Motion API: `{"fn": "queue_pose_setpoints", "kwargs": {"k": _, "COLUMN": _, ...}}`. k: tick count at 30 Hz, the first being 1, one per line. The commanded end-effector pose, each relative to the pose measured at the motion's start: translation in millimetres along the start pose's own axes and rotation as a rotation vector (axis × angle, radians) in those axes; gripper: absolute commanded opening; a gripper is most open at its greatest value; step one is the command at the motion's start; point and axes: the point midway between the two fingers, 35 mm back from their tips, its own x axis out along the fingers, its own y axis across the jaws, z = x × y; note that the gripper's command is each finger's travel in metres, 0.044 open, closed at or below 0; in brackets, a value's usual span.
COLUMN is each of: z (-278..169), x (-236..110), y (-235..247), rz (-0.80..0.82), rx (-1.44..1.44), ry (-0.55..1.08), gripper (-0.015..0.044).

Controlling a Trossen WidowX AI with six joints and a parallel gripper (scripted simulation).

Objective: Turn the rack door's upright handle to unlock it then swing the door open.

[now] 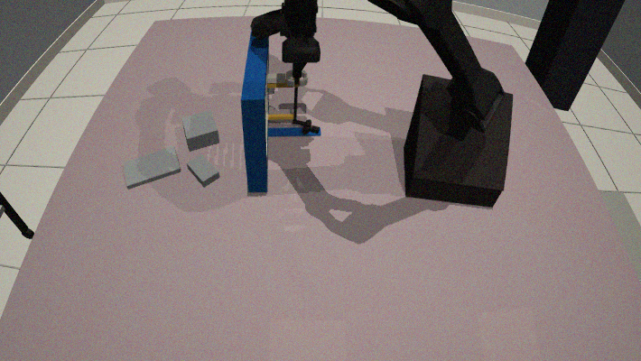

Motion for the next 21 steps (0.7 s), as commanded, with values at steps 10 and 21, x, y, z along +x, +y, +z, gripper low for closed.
{"fn": "queue_pose_setpoints", "kwargs": {"k": 10, "z": 0.5, "x": 0.3, "y": 0.2, "rz": 0.000, "rx": 0.002, "ry": -0.002, "gripper": 0.0020}}
{"fn": "queue_pose_setpoints", "kwargs": {"k": 21, "z": 0.5, "x": 0.2, "y": 0.2, "rz": 0.000, "rx": 0.321, "ry": -0.002, "gripper": 0.0019}}
